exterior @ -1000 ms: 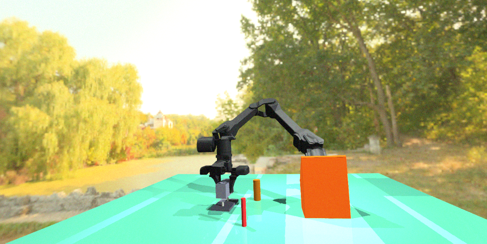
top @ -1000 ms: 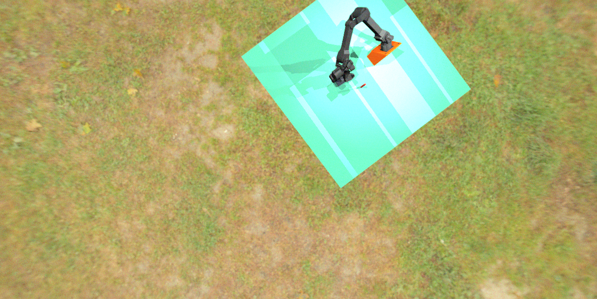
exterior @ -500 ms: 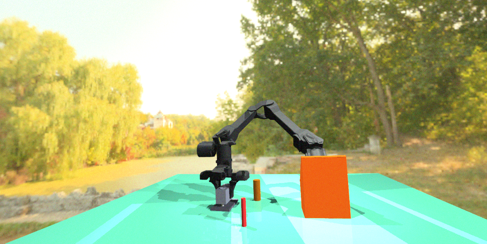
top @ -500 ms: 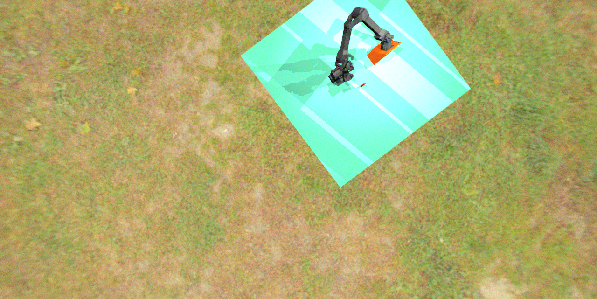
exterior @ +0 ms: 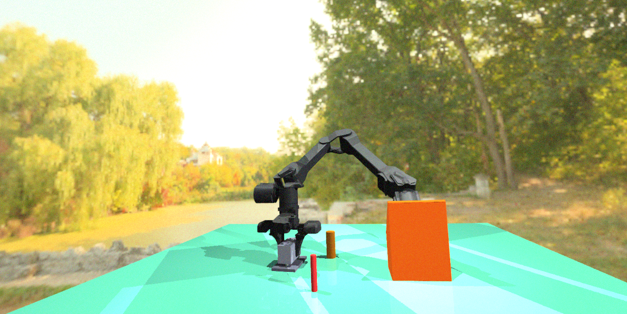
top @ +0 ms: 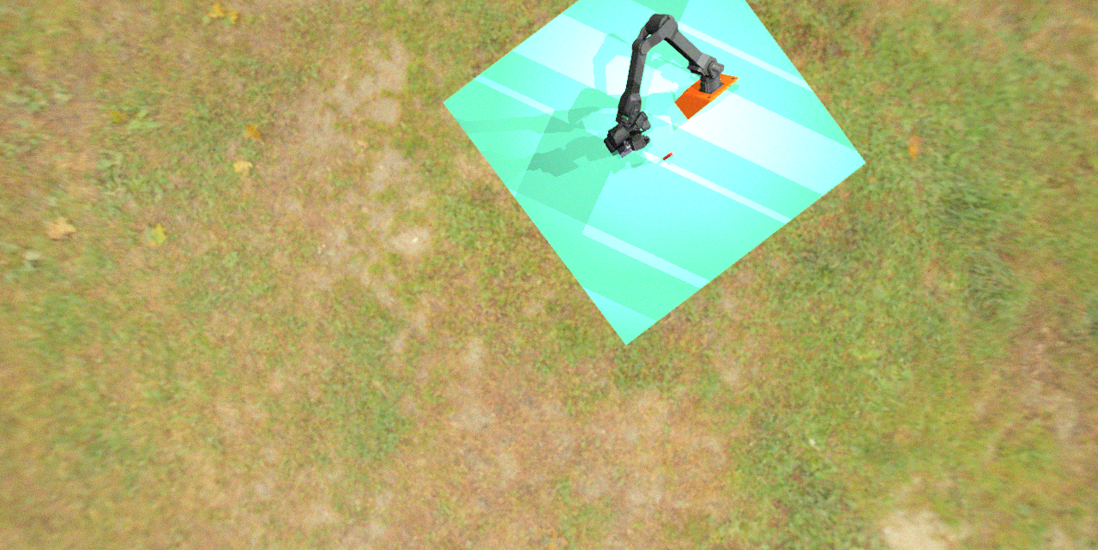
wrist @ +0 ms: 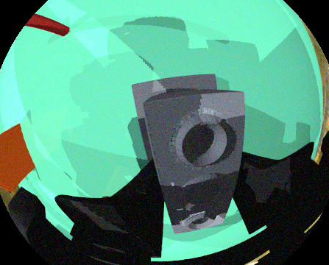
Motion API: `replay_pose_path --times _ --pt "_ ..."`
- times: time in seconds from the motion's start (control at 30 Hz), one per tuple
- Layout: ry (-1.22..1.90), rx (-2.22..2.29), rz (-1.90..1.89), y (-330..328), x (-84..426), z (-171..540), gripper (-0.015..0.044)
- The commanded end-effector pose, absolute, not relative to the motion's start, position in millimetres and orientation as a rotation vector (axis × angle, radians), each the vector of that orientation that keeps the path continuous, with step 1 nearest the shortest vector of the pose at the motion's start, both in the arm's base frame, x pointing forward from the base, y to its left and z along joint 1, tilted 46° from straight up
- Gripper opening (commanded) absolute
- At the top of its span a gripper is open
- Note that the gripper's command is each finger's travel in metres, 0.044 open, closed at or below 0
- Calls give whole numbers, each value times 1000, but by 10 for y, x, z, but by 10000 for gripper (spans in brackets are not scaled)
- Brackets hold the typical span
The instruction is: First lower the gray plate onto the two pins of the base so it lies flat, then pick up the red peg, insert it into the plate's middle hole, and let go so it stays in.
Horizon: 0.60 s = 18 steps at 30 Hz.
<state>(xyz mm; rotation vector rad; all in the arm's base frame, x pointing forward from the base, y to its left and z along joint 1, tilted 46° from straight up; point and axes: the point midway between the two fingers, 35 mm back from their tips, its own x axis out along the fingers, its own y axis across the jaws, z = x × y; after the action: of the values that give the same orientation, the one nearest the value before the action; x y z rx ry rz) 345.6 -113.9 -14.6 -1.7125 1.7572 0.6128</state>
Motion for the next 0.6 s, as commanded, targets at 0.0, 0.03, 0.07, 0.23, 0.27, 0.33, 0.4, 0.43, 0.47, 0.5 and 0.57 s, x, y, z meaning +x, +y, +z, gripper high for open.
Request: replay_pose_path --times 0.0,0.03,0.07,0.23,0.27,0.33,0.4,0.43,0.47,0.5,0.57 --pt "1758 -1711 610 -1138 3456 -143 184" --pt "1758 -1711 610 -1138 3456 -143 210" --pt "1758 -1711 610 -1138 3456 -143 236" --pt "1758 -1711 610 -1138 3456 -143 367" --pt "1758 -1711 610 -1138 3456 -143 394" --pt "1758 -1711 610 -1138 3456 -143 440" --pt "1758 -1711 610 -1138 3456 -143 440" --pt "1758 -1711 610 -1138 3456 -143 440" --pt "1757 -1710 611 -1118 3461 -127 440" --pt "1756 -1710 613 -1057 3473 -79 440" --pt "1752 -1708 617 -828 3502 117 440"
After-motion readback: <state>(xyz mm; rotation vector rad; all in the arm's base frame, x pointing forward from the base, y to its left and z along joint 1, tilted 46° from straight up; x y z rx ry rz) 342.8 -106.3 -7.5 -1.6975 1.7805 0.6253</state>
